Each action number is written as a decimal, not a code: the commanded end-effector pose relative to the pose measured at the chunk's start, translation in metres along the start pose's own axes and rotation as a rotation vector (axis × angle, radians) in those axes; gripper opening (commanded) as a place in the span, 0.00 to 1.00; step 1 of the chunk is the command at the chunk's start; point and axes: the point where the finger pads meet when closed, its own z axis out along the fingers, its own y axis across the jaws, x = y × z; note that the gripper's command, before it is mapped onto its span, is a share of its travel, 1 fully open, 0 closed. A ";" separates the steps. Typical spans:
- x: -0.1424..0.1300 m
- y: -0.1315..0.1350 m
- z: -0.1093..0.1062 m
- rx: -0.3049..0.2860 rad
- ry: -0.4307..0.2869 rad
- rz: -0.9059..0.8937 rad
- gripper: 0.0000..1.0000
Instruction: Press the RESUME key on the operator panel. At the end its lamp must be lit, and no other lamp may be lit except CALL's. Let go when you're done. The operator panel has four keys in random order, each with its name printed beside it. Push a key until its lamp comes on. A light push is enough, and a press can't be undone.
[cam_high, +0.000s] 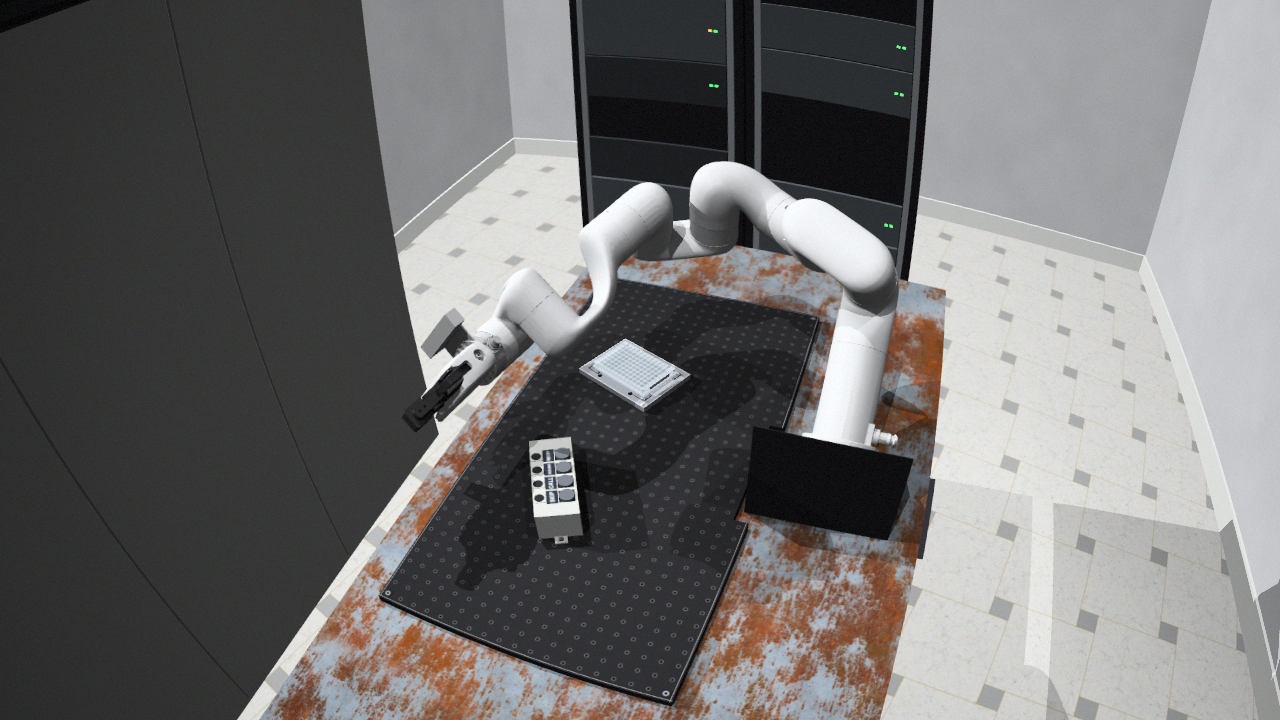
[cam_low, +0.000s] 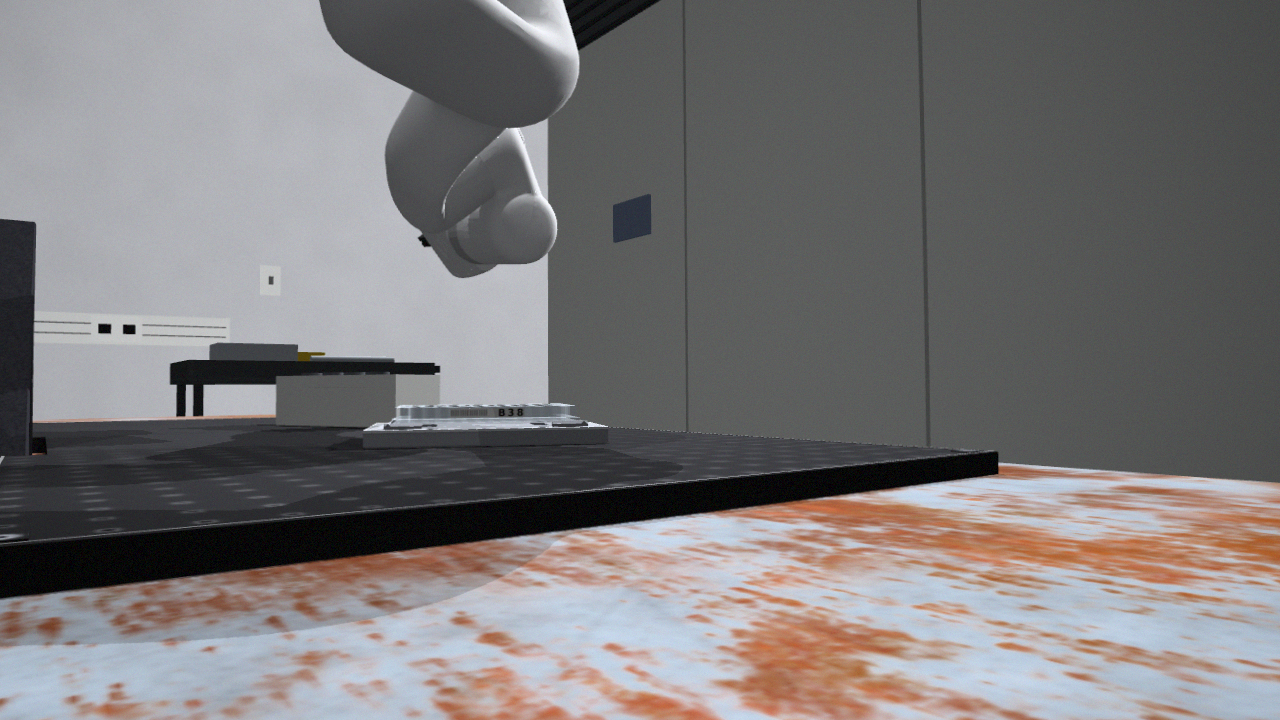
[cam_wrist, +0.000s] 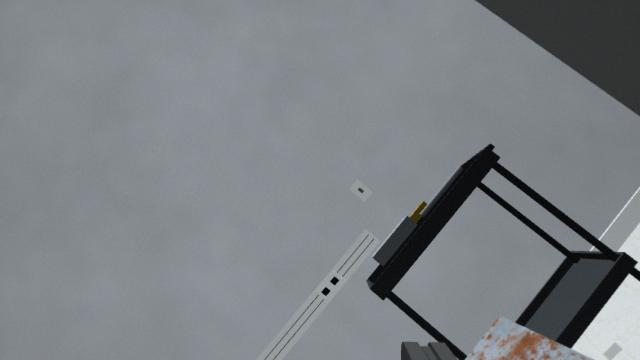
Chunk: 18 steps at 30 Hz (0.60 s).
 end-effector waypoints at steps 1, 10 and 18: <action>-0.006 -0.018 0.008 0.040 -0.080 0.010 0.00; -0.022 -0.039 0.016 0.063 -0.172 0.026 0.00; -0.048 -0.063 0.023 0.073 -0.333 0.056 0.00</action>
